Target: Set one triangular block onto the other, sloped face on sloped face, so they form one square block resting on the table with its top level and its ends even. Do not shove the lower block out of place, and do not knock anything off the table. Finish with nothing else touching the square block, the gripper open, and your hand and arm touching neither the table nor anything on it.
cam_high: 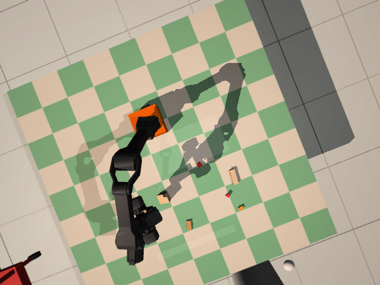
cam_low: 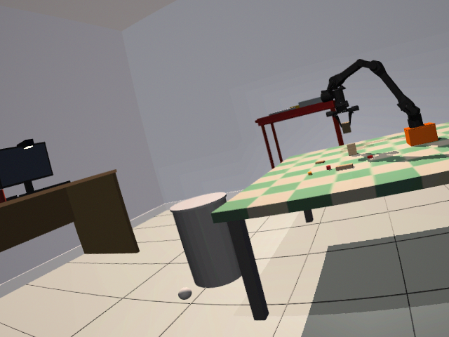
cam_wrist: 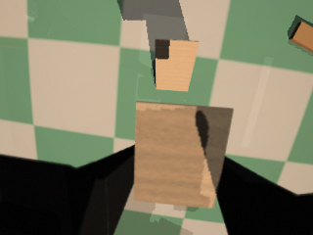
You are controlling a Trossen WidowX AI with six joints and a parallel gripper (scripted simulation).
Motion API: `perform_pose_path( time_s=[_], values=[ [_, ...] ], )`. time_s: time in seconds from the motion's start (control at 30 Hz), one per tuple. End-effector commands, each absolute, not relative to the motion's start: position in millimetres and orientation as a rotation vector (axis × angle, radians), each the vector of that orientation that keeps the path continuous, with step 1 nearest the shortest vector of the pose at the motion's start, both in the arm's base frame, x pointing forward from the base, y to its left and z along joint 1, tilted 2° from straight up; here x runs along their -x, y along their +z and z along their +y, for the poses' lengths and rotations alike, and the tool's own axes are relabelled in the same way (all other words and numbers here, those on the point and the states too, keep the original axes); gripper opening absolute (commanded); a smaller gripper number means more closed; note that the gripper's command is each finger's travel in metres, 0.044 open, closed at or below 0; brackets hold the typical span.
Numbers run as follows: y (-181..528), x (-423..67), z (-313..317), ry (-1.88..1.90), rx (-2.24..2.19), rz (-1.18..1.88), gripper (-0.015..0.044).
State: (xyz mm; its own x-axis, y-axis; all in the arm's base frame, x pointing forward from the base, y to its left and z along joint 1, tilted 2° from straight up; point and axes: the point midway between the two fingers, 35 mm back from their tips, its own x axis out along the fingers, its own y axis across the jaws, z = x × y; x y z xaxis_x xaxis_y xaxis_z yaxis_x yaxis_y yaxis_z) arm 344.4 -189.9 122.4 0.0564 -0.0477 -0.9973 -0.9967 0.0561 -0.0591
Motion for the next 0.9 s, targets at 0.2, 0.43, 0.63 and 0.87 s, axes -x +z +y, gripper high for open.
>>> perform_pose_path(
  time_s=[0.2, 0.43, 0.63, 0.87],
  values=[
    [78, -346, -172, 1.114, 1.221, 1.223, 0.0],
    [59, -343, -167, 1.115, 1.22, 1.223, 0.0],
    [46, -344, -162, 1.115, 1.22, 1.223, 0.0],
    [31, -345, -157, 1.115, 1.22, 1.222, 0.0]
  ],
)
